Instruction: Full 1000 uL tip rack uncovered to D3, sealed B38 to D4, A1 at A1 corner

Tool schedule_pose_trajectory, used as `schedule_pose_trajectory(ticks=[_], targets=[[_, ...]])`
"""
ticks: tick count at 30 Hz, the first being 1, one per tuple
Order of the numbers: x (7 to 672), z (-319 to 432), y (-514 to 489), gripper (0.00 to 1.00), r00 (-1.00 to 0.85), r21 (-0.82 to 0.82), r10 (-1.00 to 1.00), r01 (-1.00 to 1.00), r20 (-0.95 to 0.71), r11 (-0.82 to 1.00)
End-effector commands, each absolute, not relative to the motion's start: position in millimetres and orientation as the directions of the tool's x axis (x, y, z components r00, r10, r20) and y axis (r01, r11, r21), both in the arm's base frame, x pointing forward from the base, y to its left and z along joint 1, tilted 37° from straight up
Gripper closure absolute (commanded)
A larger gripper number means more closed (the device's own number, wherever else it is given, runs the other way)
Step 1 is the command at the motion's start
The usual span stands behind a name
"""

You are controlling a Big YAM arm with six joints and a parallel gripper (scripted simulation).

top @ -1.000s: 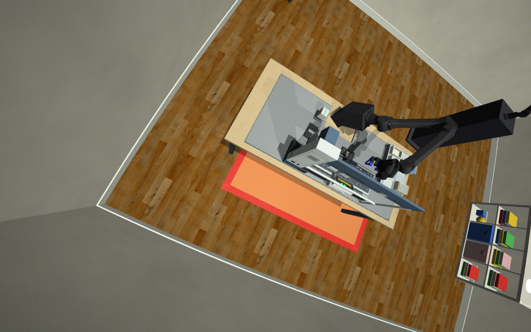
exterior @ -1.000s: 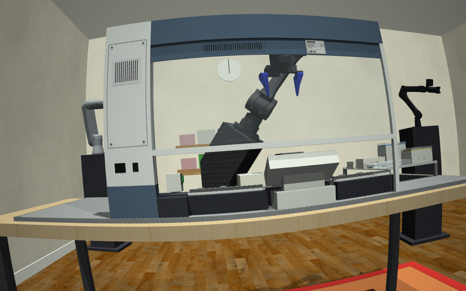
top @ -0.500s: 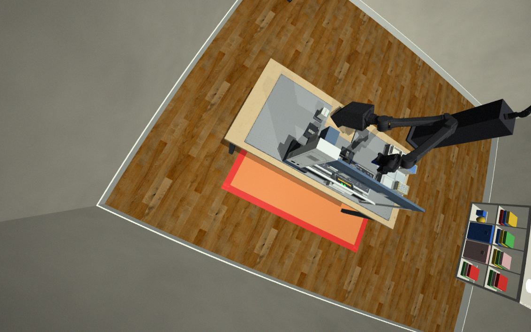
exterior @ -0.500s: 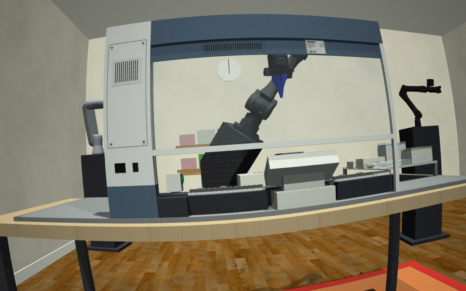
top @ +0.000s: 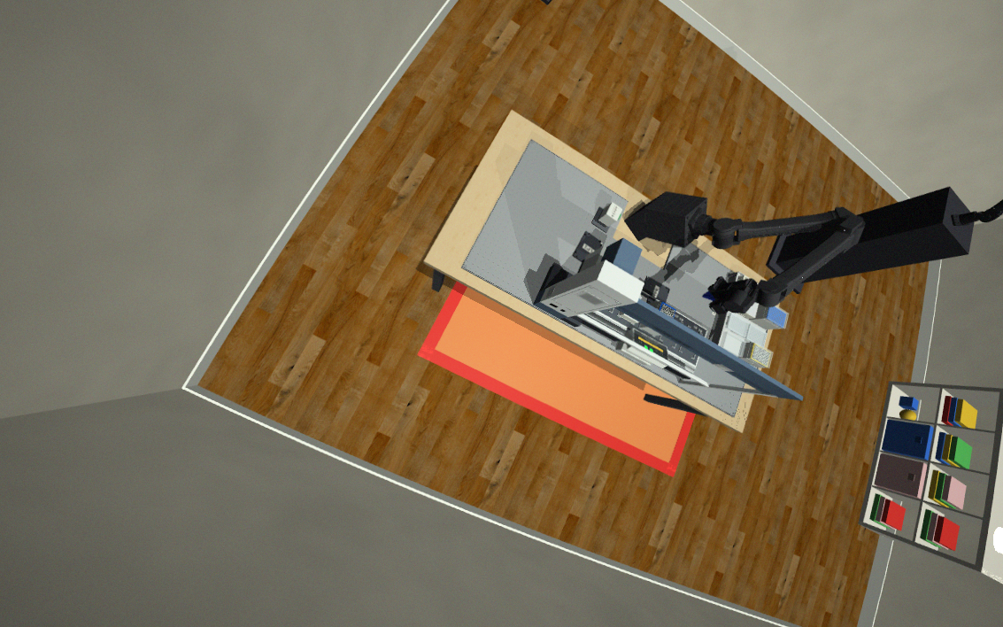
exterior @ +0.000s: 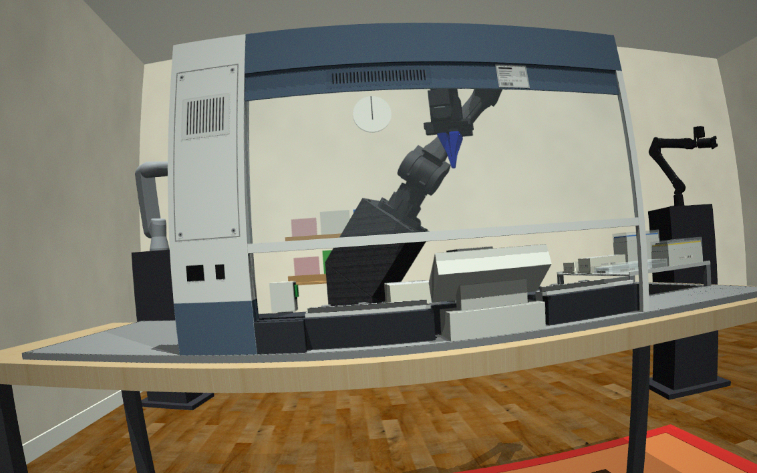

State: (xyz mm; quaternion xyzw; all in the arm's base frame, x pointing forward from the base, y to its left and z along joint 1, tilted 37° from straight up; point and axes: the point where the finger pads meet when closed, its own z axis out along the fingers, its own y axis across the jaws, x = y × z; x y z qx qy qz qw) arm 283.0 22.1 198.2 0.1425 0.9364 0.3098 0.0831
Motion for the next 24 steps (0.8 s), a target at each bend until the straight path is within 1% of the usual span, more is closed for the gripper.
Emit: schedule_pose_trajectory(ticks=[1,5,7,20,24], targets=[[293.5,209.5,19.0,1.00,-0.915,0.613,0.402,0.305,-0.023,0.729],[292.2,211.7,19.3,1.00,-0.888,0.614,0.459,0.372,0.017,0.697],[292.2,211.7,19.3,1.00,-0.888,0.614,0.459,0.372,0.017,0.697],[292.1,211.5,19.3,1.00,-0.763,0.588,0.623,0.588,0.174,0.555],[292.1,211.7,18.8,1.00,-0.755,0.586,0.630,0.598,0.182,0.547]])
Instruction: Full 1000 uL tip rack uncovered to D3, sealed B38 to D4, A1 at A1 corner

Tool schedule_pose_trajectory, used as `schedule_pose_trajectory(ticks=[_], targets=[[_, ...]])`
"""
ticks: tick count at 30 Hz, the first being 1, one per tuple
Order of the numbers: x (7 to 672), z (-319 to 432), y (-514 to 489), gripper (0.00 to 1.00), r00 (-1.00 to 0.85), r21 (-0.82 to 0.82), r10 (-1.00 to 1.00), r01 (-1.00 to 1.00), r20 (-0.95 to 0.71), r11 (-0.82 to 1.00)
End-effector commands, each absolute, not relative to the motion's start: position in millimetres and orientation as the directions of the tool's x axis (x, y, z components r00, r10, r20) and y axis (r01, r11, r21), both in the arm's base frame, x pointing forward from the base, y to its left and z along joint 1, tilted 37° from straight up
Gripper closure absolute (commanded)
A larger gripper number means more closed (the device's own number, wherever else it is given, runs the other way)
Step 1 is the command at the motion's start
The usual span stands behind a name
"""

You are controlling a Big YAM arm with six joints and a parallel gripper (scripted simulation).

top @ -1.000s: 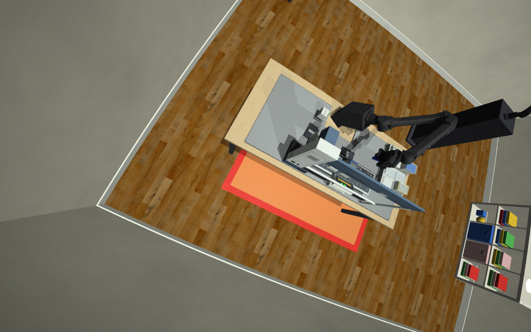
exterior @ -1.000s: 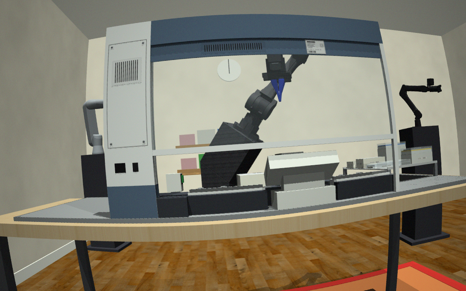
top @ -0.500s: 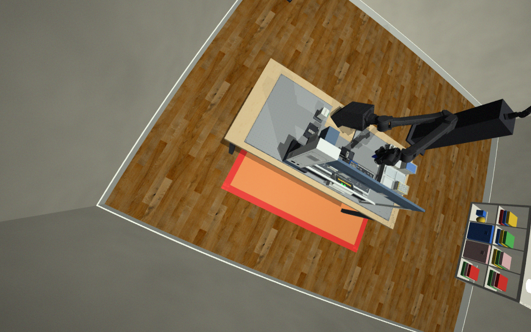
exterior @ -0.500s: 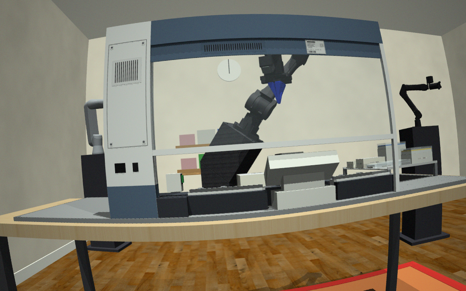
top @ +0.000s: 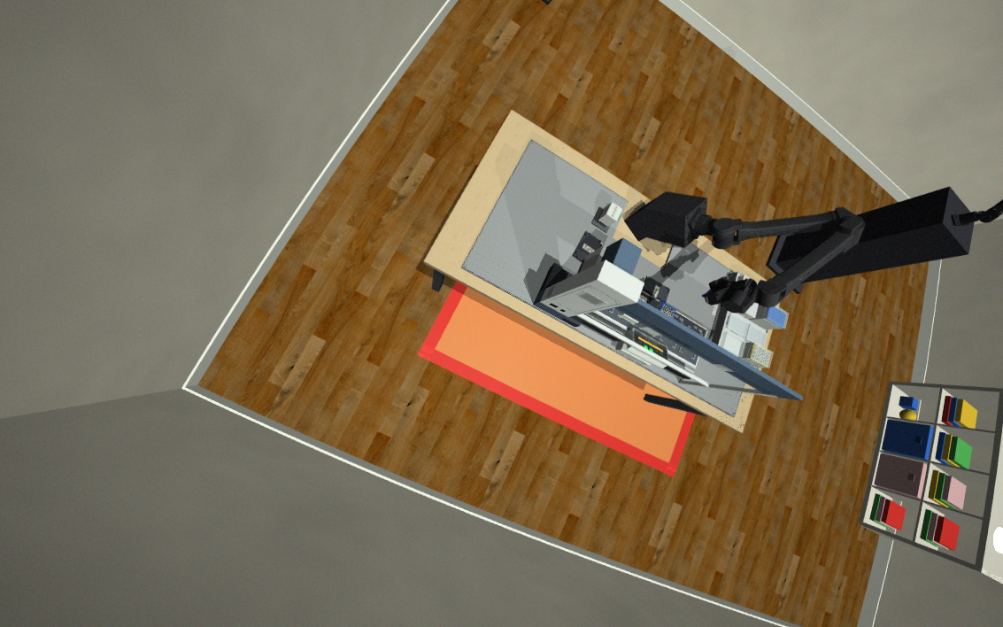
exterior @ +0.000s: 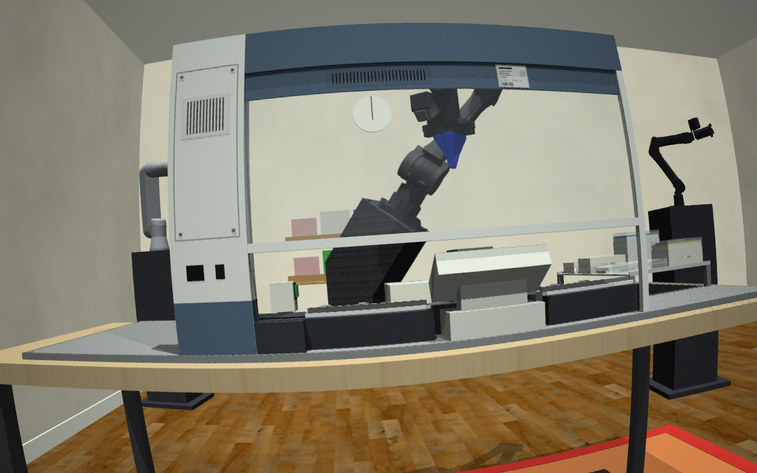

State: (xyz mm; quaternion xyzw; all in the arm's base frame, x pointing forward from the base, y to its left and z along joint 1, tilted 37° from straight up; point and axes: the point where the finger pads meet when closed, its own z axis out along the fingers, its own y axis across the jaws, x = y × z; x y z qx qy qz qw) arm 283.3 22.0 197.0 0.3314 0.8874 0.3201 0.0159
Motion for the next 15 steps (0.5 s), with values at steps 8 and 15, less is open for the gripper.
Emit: schedule_pose_trajectory(ticks=[8,15], targets=[[246.5,184.7,25.2,1.00,-0.633,0.534,0.716,0.730,0.295,0.426],[215.7,168.8,31.4,1.00,-0.525,0.487,0.767,0.812,0.368,0.322]])
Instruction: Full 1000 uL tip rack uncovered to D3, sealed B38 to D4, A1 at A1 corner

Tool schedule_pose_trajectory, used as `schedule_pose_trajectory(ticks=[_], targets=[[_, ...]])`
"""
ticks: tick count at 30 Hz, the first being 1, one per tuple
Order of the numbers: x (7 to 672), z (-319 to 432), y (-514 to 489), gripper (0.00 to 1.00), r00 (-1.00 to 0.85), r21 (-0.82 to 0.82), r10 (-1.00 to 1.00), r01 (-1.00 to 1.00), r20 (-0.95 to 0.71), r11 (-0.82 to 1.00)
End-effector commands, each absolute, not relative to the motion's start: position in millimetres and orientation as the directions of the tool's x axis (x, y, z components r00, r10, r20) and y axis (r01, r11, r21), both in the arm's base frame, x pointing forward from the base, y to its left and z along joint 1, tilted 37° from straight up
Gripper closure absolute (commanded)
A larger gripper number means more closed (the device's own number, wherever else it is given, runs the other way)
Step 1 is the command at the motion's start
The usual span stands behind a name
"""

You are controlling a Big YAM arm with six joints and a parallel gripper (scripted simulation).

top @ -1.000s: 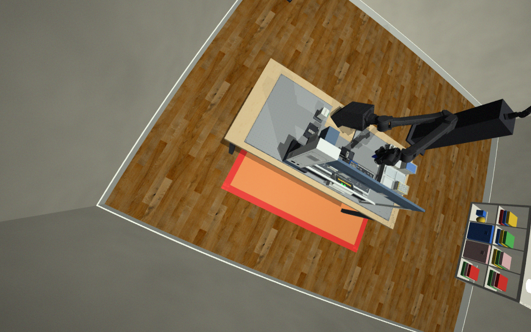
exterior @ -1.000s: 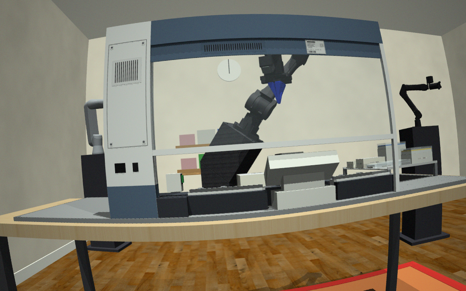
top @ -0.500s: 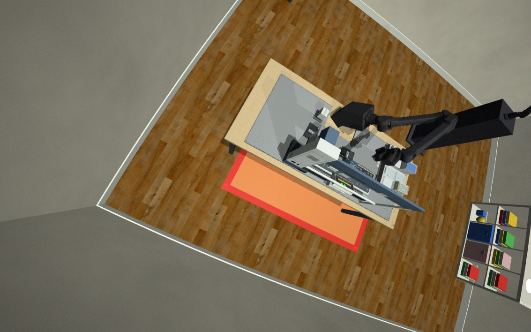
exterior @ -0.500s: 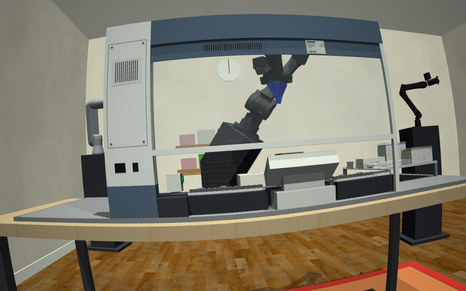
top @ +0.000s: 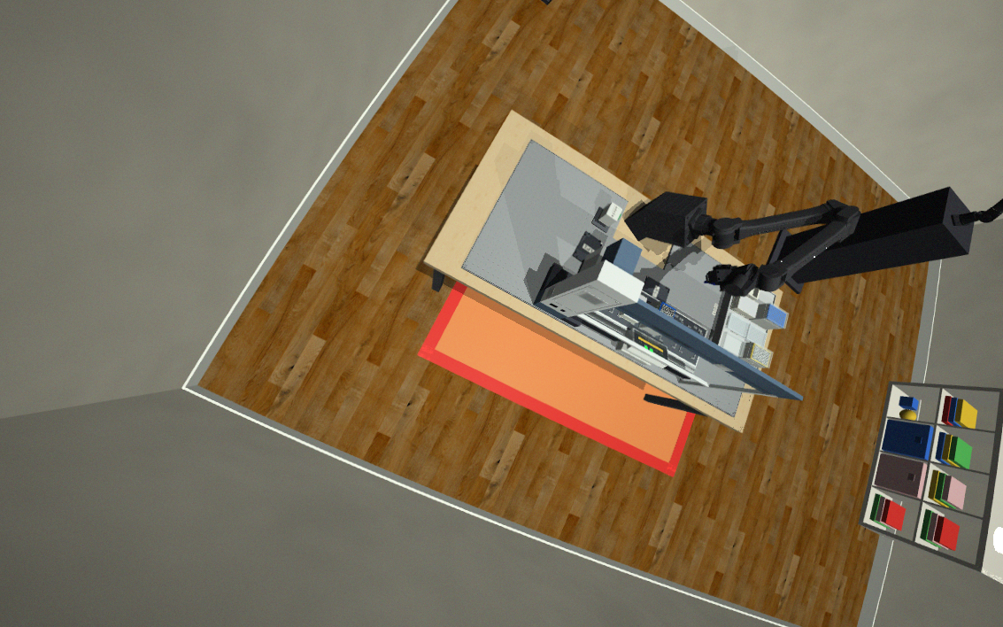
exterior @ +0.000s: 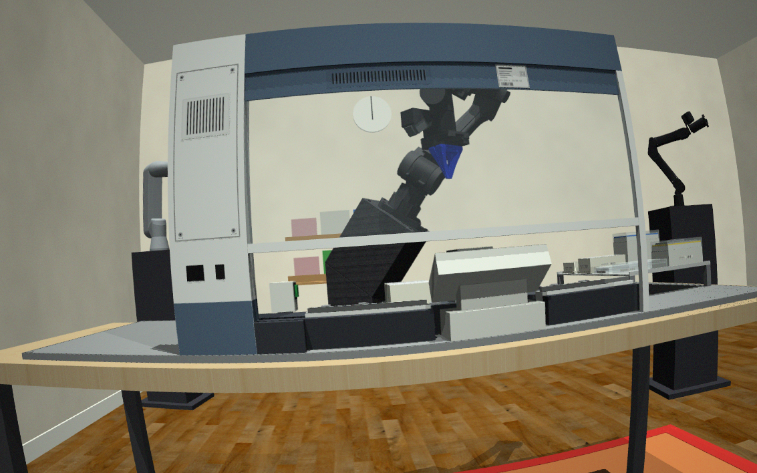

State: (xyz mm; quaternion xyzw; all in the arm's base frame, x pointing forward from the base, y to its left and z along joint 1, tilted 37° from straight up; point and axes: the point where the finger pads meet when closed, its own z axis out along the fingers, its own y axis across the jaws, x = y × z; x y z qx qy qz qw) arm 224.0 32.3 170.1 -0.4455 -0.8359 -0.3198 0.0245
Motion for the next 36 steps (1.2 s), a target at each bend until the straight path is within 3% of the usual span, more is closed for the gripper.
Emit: schedule_pose_trajectory(ticks=[1,29,36], targets=[[215.7,168.8,31.4,1.00,-0.525,0.487,0.767,0.812,0.368,0.322],[213.6,168.3,32.7,1.00,-0.088,0.263,0.830,0.962,0.550,-0.073],[211.2,159.0,27.7,1.00,-0.056,0.236,0.825,0.967,0.562,-0.095]])
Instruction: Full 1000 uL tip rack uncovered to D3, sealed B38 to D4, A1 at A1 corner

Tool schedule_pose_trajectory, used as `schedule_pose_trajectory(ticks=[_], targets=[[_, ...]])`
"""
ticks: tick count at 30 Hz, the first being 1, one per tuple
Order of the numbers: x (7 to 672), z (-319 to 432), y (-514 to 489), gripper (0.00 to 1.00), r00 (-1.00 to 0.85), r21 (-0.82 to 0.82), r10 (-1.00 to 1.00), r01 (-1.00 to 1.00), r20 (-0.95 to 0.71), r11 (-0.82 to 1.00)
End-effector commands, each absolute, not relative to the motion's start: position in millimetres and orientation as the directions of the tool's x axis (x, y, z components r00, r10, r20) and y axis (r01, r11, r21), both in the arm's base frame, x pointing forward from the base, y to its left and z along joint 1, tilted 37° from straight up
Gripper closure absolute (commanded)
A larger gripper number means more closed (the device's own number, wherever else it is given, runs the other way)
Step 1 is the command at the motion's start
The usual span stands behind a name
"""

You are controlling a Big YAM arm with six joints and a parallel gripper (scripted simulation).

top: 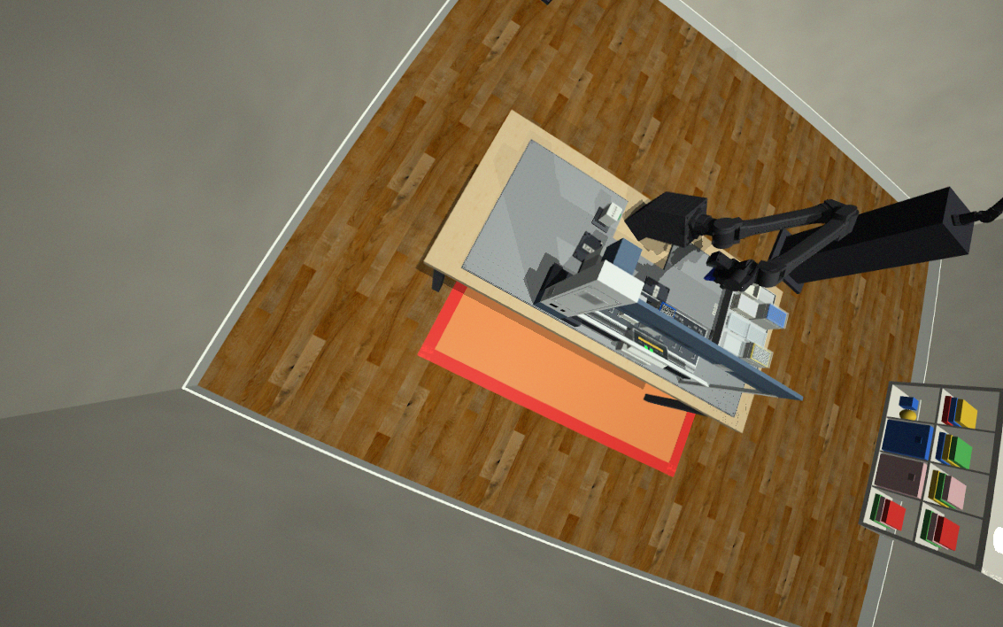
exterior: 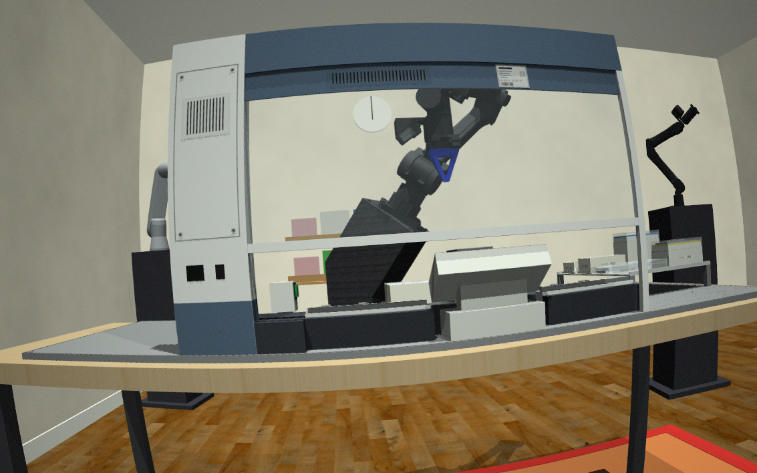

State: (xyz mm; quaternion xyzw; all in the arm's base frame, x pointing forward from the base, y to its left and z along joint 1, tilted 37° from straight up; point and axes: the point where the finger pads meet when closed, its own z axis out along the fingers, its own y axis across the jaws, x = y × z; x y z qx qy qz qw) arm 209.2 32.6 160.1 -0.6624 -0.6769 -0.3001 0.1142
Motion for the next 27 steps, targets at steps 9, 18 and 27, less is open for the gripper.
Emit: schedule_pose_trajectory(ticks=[9,18,27], targets=[[217.2,132.6,-11.9,1.00,-0.080,0.255,0.833,0.964,0.547,-0.075],[226.8,119.5,-46.1,1.00,-0.088,0.271,0.840,0.960,0.536,-0.072],[236.9,99.0,-90.7,1.00,-0.094,0.283,0.848,0.957,0.521,-0.068]])
